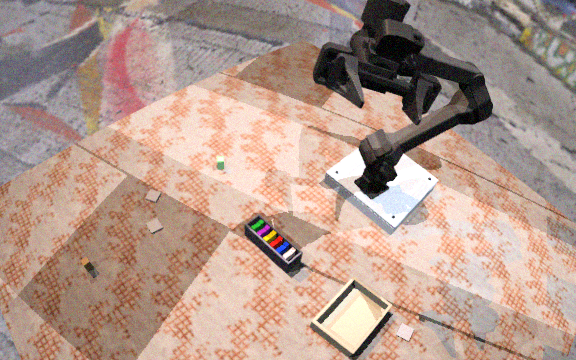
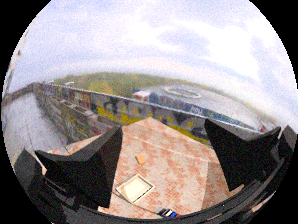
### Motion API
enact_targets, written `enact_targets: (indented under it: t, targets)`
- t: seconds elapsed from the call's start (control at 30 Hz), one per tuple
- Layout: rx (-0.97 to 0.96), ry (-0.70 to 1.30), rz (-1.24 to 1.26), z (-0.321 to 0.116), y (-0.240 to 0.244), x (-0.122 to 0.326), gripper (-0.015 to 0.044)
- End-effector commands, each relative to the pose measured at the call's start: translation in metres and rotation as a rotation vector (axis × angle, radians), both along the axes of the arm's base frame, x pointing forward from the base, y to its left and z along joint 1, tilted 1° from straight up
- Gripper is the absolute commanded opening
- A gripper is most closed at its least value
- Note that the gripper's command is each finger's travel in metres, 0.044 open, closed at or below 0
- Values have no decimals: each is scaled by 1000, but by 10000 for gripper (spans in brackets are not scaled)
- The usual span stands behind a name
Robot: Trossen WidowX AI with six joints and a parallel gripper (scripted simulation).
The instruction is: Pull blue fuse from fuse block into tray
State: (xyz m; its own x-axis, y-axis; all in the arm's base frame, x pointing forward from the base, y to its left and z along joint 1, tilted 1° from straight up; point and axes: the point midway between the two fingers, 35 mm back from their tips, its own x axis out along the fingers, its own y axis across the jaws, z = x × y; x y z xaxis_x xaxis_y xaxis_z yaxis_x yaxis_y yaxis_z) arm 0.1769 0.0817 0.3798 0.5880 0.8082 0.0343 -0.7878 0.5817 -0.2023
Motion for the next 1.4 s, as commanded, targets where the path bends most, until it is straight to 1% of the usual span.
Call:
enact_targets:
  t: [0.0, 0.1, 0.27, 0.37, 0.4, 0.5, 0.63, 0.8, 0.9, 0.97, 1.07, 1.37]
  targets:
    - [3, 4, -3, 0, 0, 1, 374]
    - [42, 73, -51, -4, -7, 17, 295]
    - [127, 310, -204, -29, -27, 64, 164]
    - [137, 488, -295, -60, -35, 94, 85]
    - [131, 558, -330, -73, -37, 104, 67]
    - [76, 768, -433, -119, -41, 127, 67]
    - [-81, 1034, -560, -184, -44, 139, 67]
    - [-409, 1316, -691, -258, -48, 127, 67]
    - [-647, 1431, -743, -289, -53, 112, 67]
    - [-705, 1452, -752, -295, -55, 108, 67]
    - [-705, 1452, -752, -296, -56, 102, 67]
    - [-705, 1452, -752, -297, -56, 102, 67]
